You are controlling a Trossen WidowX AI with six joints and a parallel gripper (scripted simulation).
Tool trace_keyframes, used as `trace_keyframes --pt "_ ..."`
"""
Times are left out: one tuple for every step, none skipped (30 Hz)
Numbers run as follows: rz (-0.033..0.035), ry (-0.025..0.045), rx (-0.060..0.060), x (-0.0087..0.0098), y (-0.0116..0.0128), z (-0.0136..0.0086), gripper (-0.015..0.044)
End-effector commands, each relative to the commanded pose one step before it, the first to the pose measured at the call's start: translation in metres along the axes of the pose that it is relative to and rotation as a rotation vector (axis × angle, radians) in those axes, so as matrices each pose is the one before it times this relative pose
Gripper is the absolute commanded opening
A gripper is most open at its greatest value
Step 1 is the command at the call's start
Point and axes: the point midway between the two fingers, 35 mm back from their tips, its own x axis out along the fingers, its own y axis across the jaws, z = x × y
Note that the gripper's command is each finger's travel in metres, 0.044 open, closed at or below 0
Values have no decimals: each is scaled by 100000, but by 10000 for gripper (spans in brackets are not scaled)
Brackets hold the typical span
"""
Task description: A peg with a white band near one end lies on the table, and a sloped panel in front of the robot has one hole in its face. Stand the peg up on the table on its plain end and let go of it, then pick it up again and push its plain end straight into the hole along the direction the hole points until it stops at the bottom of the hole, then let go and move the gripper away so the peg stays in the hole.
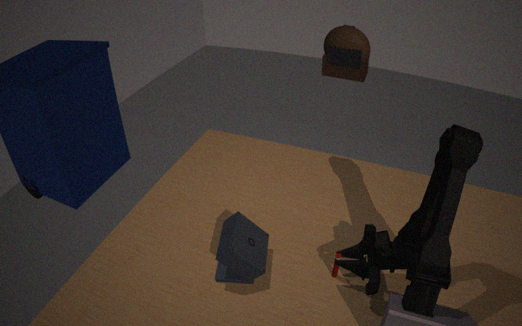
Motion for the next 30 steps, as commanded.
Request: trace_keyframes --pt "71 86 7 4 16 -5 130" --pt "0 0 0 0 0 0 130" --pt "0 0 0 0 0 0 130" --pt "0 0 0 0 0 0 130" --pt "0 0 0 0 0 0 130" --pt "0 0 0 0 0 0 130" --pt "0 0 0 0 0 0 130" --pt "0 0 0 0 0 0 130" --pt "0 0 0 0 0 0 130" --pt "0 0 0 0 0 0 130" --pt "0 0 0 0 0 0 156" --pt "0 0 0 0 0 0 183" --pt "0 0 0 0 0 0 209" --pt "0 0 0 0 0 0 235" --pt "0 0 0 0 0 0 261" --pt "0 0 0 0 0 0 288" --pt "0 0 0 0 0 0 314" --pt "0 0 0 0 0 0 340" --pt "0 0 0 0 0 0 366" --pt "0 0 0 0 0 0 393" --pt "0 0 0 0 0 0 419" --pt "0 0 0 0 0 0 440" --pt "0 0 0 0 0 0 440" --pt "0 0 0 0 0 0 440" --pt "0 0 0 0 0 0 440" --pt "0 0 0 0 0 0 440" --pt "0 0 0 0 0 0 440" --pt "0 0 0 0 0 0 440" --pt "0 0 0 0 0 0 440" --pt "0 0 0 0 0 0 440"
